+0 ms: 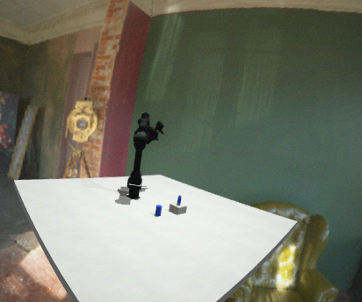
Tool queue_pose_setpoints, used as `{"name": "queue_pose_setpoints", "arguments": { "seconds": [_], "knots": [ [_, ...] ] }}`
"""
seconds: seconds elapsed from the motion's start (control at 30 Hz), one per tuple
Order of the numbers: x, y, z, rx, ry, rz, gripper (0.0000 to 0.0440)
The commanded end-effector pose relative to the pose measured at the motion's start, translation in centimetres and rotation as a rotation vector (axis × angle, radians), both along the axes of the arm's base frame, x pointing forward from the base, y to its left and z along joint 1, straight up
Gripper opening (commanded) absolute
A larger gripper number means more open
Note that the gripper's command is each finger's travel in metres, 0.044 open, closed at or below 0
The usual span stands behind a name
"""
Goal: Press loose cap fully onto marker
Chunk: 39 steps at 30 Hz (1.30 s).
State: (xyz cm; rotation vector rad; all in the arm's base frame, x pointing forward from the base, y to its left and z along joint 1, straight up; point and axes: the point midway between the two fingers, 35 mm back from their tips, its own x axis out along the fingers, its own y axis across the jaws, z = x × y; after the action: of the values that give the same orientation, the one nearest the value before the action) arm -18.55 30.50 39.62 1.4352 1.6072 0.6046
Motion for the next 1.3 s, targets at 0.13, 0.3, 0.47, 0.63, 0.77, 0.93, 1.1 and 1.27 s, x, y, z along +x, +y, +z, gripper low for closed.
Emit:
{"name": "queue_pose_setpoints", "arguments": {
  "seconds": [0.13,0.3,0.47,0.63,0.77,0.93,1.1,1.27],
  "knots": [
    [1.8,0.6,0.0,-0.024,0.016,-0.036,0.0292],
    [3.1,1.1,-0.1,-0.040,0.026,-0.064,0.0302],
    [4.4,1.5,-0.2,-0.057,0.038,-0.092,0.0312],
    [5.7,1.9,-0.3,-0.075,0.051,-0.122,0.0319],
    [6.8,2.2,-0.5,-0.089,0.063,-0.146,0.0324],
    [8.2,2.6,-0.7,-0.107,0.078,-0.177,0.0328],
    [9.5,2.9,-0.9,-0.125,0.095,-0.208,0.0331],
    [10.9,3.1,-1.1,-0.143,0.113,-0.240,0.0332]
  ]
}}
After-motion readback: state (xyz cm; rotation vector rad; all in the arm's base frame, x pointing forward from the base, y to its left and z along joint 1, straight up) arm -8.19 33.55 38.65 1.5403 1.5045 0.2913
